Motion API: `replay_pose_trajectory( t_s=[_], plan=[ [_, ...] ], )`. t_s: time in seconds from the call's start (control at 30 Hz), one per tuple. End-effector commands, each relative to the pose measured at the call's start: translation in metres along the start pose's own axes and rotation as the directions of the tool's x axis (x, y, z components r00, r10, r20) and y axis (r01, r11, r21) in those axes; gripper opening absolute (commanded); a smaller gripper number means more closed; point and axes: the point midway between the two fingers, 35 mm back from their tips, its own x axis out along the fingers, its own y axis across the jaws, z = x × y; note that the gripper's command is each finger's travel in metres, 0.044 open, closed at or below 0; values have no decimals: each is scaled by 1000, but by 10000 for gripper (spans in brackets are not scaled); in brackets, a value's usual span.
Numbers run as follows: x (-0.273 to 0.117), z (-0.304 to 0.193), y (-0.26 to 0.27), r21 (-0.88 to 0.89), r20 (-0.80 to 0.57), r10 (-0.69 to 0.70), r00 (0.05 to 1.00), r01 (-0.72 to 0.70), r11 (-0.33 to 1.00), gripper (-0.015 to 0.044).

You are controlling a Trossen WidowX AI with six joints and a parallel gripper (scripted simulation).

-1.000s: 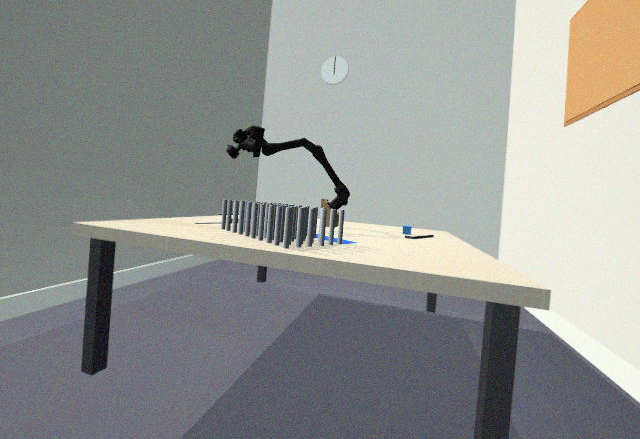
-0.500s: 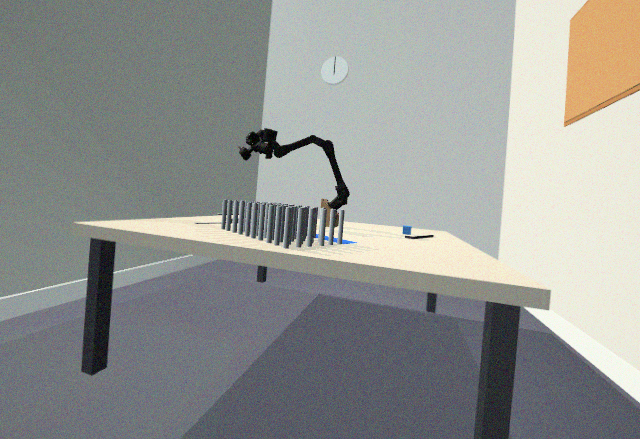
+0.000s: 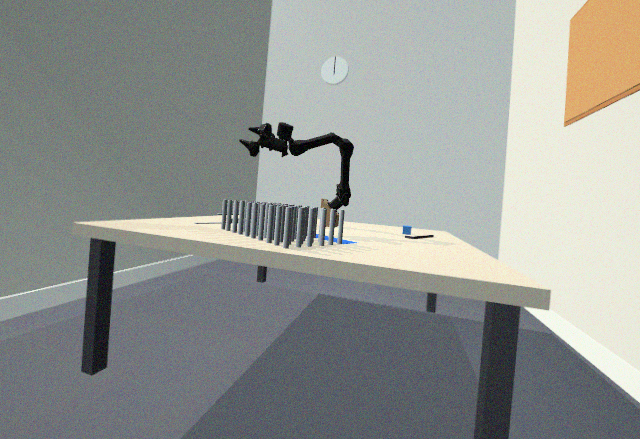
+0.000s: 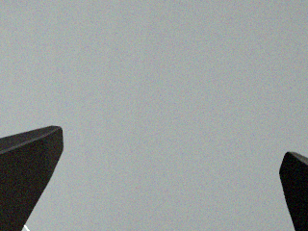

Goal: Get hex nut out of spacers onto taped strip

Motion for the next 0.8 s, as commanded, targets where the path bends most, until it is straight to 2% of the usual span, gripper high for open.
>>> replay_pose_trajectory(
  t_s=[0.0,0.2,0.37,0.57,0.77],
  plan=[
    [-46,38,42,48,83,126,989,-130,990,440],
    [-126,84,99,95,198,311,930,-334,938,440],
    [-203,107,141,113,271,467,842,-510,853,440],
    [-302,116,181,116,323,645,693,-705,700,440],
    [-402,103,207,111,330,795,508,-858,502,440]
  ],
)
